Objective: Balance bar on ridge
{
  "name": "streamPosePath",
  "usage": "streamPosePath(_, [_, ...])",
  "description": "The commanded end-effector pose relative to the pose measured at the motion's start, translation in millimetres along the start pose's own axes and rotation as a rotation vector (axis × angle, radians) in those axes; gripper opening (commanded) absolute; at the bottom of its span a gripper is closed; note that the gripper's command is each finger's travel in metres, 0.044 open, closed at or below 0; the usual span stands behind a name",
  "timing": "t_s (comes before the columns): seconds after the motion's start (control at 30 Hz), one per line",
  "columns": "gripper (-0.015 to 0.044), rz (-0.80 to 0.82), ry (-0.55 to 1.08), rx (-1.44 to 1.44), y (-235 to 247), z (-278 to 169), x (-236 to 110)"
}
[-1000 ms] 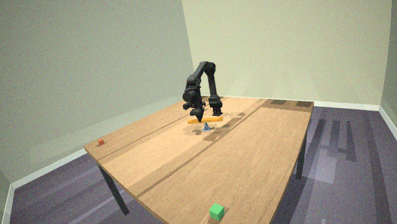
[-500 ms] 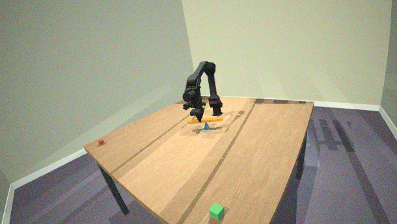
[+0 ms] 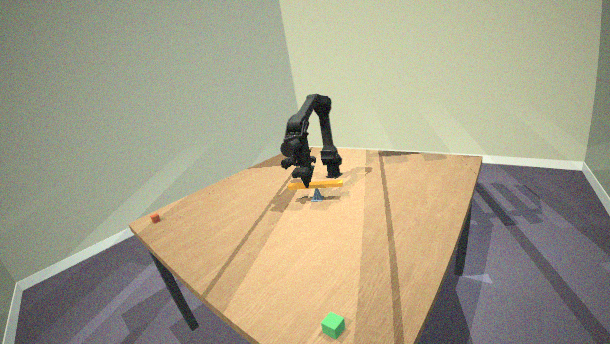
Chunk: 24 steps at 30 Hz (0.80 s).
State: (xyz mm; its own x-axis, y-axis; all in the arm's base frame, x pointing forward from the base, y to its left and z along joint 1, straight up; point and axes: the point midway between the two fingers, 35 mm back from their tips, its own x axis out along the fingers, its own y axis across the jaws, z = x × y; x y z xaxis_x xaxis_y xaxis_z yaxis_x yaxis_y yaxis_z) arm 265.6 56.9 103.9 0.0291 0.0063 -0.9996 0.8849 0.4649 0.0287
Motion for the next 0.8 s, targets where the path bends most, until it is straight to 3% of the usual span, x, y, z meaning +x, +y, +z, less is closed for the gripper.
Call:
streamPosePath(0.0, [0.0169,0.0,0.0,0.0,0.0,0.0,0.1])
streamPosePath(0.77, [0.0185,0.0,0.0,0.0,0.0,0.0,0.1])
